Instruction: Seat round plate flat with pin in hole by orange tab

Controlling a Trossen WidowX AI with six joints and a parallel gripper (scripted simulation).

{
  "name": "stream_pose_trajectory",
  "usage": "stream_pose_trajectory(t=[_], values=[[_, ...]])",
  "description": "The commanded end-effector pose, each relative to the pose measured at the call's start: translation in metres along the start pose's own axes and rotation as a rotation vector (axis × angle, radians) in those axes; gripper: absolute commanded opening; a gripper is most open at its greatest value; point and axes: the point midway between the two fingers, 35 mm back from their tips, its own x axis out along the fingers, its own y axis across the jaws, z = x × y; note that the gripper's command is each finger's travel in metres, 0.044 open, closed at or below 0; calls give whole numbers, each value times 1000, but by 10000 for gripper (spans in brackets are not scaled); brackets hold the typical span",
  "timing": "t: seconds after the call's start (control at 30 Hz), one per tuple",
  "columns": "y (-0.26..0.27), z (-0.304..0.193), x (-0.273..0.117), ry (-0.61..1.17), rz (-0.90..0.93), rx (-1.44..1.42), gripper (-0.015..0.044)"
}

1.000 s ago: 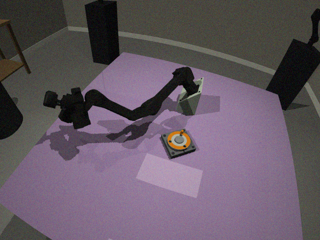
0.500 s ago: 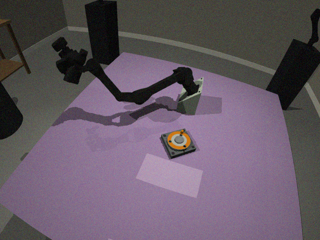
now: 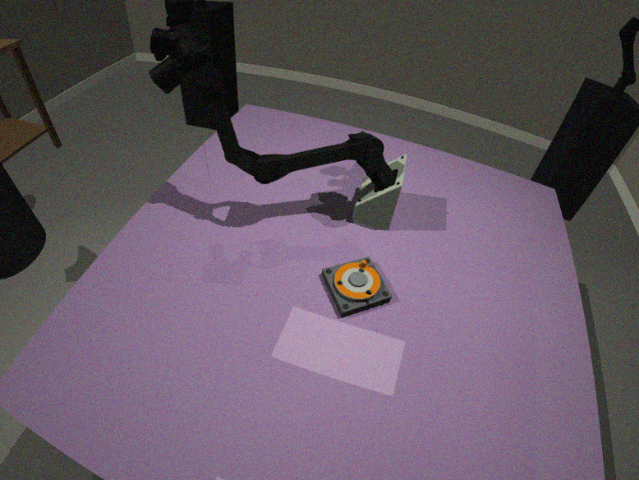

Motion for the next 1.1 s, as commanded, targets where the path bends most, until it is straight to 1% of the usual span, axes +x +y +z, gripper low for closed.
stream_pose_trajectory(t=[0.0, 0.17, 0.3, 0.43, 0.47, 0.63, 0.73, 0.83, 0.9, 0.93, 1.07], values=[[-52, -55, 10, 110, -174, 44, 0], [-107, -109, 5, 216, -369, 76, 0], [-163, -159, -17, 317, -582, 96, 0], [-205, -193, -46, 390, -755, 105, 0], [-222, -206, -62, 420, -832, 107, 0], [-273, -243, -128, 516, -1098, 110, 0], [-279, -240, -144, 521, -1160, 100, 0], [-308, -255, -210, 574, -1388, 100, 0], [-318, -260, -243, 599, -1496, 100, 0], [-320, -261, -249, 604, -1515, 98, 0], [-331, -263, -327, 661, -1761, 71, 0]])
